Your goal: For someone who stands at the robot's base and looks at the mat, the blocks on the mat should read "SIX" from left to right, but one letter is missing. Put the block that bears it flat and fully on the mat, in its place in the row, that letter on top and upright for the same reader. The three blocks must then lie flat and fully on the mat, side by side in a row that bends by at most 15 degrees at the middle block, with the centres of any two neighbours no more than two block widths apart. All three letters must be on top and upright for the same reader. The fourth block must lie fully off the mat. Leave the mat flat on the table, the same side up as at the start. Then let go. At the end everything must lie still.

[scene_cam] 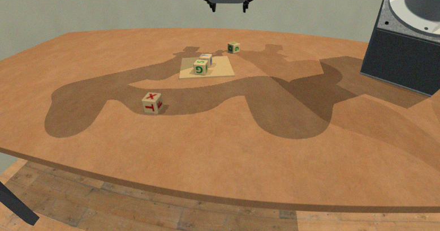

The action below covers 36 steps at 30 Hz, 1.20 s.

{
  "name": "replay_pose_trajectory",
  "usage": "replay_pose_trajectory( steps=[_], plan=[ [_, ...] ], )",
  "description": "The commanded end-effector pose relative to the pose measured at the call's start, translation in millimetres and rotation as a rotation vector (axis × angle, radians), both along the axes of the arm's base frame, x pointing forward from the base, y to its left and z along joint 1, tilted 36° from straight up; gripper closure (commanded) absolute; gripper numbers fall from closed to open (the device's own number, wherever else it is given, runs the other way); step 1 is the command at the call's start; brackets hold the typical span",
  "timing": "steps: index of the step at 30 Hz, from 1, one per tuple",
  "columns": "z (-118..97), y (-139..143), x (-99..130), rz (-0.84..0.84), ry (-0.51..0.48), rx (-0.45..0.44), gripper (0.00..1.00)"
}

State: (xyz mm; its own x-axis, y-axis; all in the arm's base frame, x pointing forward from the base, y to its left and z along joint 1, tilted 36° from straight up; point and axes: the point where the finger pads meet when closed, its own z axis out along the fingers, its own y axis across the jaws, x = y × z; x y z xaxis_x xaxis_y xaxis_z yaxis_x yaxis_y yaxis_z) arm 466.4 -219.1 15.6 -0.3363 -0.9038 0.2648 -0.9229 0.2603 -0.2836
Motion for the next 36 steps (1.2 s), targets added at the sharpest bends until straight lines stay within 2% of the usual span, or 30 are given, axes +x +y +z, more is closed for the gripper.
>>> replay_pose_trajectory(
  steps=[1, 7, 36],
  plan=[
    [-6, -6, -4, 0.005, -0.017, 0.006, 0.00],
    [-19, -12, -15, 0.007, -0.022, 0.023, 0.00],
    [-19, -12, -15, 0.007, -0.022, 0.023, 0.00]
  ],
)
